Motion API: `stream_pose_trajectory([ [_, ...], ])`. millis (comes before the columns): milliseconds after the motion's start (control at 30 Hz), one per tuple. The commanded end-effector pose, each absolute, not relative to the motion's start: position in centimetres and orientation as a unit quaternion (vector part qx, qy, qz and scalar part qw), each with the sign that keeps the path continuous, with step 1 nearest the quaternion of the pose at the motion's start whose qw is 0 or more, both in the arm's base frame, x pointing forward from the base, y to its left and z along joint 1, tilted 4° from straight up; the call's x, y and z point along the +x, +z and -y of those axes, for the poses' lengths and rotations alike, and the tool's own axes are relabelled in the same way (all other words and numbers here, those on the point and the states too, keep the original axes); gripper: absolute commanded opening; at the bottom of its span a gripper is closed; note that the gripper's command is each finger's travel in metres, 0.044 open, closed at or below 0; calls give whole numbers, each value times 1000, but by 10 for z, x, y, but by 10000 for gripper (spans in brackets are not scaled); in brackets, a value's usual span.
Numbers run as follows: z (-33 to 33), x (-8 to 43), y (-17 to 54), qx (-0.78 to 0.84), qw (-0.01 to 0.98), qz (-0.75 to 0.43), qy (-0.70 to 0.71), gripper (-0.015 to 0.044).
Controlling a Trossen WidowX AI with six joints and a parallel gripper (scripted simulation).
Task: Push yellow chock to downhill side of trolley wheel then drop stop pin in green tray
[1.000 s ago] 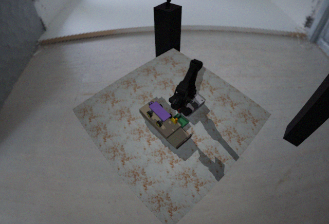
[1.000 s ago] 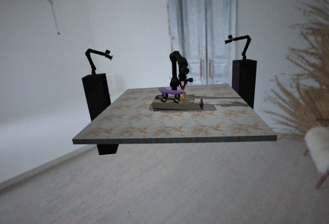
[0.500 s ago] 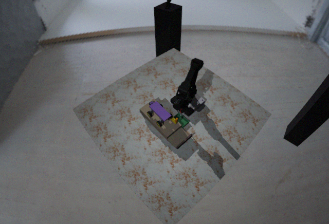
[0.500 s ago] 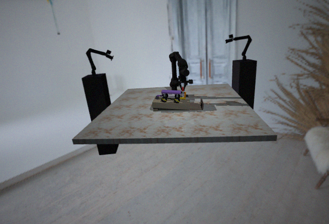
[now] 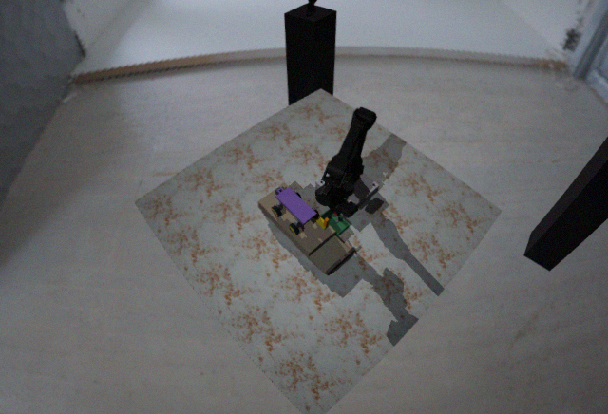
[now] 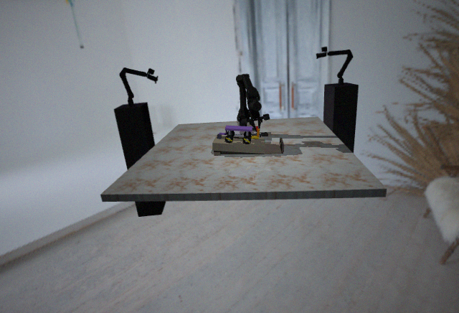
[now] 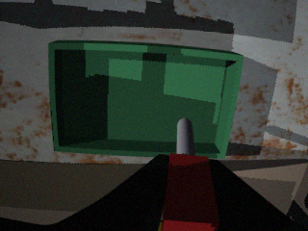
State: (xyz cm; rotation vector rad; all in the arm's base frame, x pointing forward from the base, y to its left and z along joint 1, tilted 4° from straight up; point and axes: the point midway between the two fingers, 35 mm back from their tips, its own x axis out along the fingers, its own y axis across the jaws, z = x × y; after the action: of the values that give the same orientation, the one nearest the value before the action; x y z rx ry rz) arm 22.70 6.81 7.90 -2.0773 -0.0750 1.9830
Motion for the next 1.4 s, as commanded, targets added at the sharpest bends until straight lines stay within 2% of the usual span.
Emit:
stream_pose_trajectory([
  [0,-76,228,66,-714,142,32,685,0],
  [367,-89,229,47,-714,142,33,685,0],
  [600,-86,229,47,-714,142,33,685,184],
  [633,-85,228,47,-714,142,33,685,190],
  [1367,-70,227,40,-714,141,32,685,190],
])
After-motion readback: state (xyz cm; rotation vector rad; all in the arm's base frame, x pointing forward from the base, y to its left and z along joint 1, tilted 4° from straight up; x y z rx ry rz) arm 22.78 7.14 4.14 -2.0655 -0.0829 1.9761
